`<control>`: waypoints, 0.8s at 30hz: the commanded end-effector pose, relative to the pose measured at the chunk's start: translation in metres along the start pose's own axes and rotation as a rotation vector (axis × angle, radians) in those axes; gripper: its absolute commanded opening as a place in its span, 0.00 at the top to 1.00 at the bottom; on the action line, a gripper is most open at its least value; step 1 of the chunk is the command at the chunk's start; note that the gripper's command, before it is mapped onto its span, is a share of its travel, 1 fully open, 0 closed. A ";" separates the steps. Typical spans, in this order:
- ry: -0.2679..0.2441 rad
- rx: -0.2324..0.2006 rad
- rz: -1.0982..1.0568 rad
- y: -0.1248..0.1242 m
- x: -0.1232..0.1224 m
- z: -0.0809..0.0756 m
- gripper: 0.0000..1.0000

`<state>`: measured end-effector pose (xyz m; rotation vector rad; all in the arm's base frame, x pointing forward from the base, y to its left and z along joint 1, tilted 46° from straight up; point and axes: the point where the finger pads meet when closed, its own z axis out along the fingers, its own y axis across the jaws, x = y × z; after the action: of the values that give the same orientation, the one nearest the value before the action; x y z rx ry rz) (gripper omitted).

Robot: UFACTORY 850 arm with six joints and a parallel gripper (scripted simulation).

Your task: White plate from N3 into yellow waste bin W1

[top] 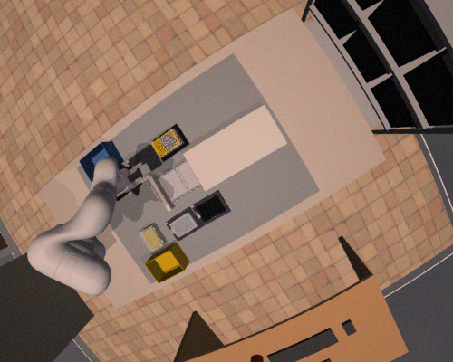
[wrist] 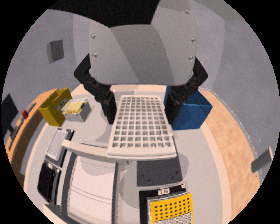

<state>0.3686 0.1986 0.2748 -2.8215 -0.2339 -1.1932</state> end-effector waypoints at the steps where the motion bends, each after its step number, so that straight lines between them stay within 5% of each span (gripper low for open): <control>1: 0.002 0.003 0.000 0.011 -0.003 0.000 1.00; 24: 0.002 0.003 0.000 0.058 -0.020 0.000 1.00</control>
<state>0.3643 0.1435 0.2606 -2.8255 -0.2327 -1.1930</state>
